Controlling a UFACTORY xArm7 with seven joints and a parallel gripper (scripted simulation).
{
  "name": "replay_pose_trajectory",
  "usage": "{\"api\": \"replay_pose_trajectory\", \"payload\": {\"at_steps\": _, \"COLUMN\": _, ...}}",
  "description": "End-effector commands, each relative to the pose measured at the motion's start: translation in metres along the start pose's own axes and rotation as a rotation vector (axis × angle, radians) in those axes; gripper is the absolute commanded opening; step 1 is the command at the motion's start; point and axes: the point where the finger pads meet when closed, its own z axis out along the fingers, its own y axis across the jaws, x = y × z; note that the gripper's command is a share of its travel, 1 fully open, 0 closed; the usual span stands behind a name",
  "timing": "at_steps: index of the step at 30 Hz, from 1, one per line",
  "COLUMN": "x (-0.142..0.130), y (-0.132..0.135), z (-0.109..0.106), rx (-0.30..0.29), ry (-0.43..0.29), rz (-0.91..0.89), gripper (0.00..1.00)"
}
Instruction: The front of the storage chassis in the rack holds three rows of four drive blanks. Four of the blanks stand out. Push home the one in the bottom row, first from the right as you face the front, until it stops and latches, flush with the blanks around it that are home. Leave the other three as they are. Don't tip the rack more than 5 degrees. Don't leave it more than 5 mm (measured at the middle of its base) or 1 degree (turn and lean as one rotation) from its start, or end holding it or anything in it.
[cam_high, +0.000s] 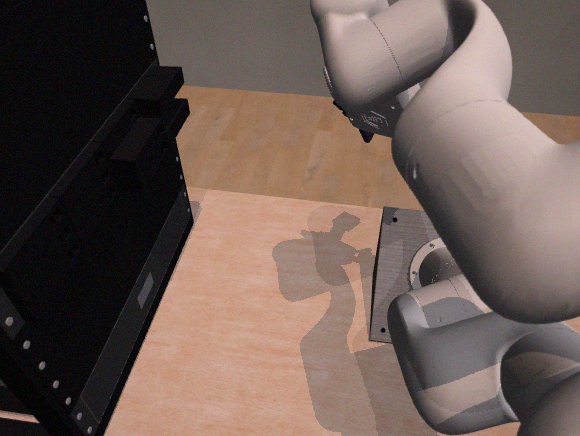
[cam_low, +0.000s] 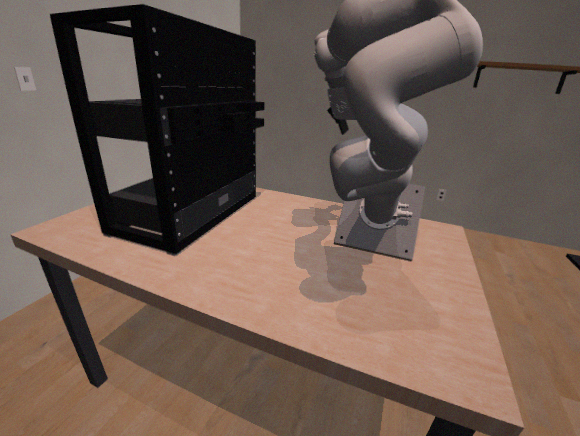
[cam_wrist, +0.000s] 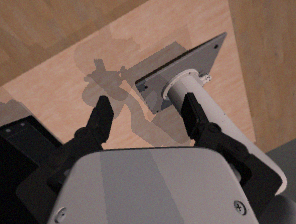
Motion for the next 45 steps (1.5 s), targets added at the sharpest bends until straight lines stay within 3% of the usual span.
{"api": "replay_pose_trajectory", "payload": {"at_steps": 1, "x": 0.014, "y": 0.000, "z": 0.005, "rx": -0.003, "ry": 0.025, "rz": 0.023, "gripper": 1.00}}
{"api": "replay_pose_trajectory", "payload": {"at_steps": 15, "x": 0.079, "y": -0.001, "z": 0.039, "rx": -0.007, "ry": 0.147, "rz": 0.103, "gripper": 1.00}}
{"api": "replay_pose_trajectory", "payload": {"at_steps": 25, "x": 0.129, "y": -0.015, "z": 0.083, "rx": 0.056, "ry": 0.238, "rz": 0.127, "gripper": 1.00}}
{"api": "replay_pose_trajectory", "payload": {"at_steps": 27, "x": 0.129, "y": -0.015, "z": 0.083, "rx": 0.056, "ry": 0.238, "rz": 0.127, "gripper": 1.00}}
{"api": "replay_pose_trajectory", "payload": {"at_steps": 35, "x": 0.142, "y": -0.044, "z": 0.123, "rx": 0.197, "ry": 0.250, "rz": 0.107, "gripper": 1.00}}
{"api": "replay_pose_trajectory", "payload": {"at_steps": 42, "x": 0.123, "y": -0.083, "z": 0.148, "rx": 0.396, "ry": 0.191, "rz": 0.081, "gripper": 1.00}}
{"api": "replay_pose_trajectory", "payload": {"at_steps": 44, "x": 0.123, "y": -0.083, "z": 0.148, "rx": 0.396, "ry": 0.191, "rz": 0.081, "gripper": 1.00}}
{"api": "replay_pose_trajectory", "payload": {"at_steps": 45, "x": 0.119, "y": -0.089, "z": 0.150, "rx": 0.429, "ry": 0.177, "rz": 0.078, "gripper": 1.00}}
